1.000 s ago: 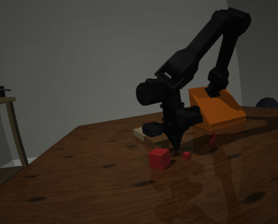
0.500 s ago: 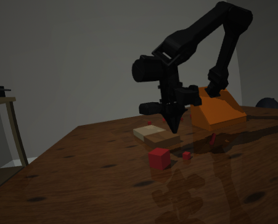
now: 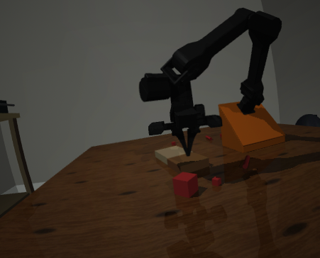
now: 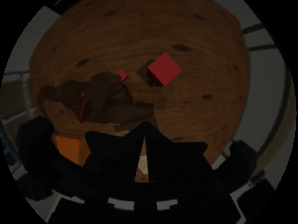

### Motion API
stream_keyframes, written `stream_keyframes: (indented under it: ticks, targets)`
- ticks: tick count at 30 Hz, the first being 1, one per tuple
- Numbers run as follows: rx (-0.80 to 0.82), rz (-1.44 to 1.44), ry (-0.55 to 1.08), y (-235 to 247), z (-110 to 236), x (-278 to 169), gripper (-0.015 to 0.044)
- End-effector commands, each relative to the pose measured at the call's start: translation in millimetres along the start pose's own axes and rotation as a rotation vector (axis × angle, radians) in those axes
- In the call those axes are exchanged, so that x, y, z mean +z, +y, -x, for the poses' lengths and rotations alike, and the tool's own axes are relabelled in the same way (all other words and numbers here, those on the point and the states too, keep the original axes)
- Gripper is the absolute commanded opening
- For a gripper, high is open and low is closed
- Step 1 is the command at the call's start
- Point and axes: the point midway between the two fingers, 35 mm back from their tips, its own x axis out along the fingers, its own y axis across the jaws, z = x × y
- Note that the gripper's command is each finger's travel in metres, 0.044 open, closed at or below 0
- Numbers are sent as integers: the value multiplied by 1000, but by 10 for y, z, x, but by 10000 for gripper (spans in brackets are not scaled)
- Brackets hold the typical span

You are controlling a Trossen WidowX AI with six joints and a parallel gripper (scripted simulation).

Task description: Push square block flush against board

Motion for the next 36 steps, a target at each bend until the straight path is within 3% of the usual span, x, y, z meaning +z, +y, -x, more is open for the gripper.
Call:
stream_keyframes:
  ticks: [1,23,28,33,36]
  targets:
    - [5,-133,-1,-110,-4,-57,0]
    - [13,-881,0,-706,2,-484,0]
    - [13,-881,0,-706,2,-484,0]
    - [15,-929,-2,-733,-518,-509,0]
    - [15,-932,-2,-732,-548,-510,0]
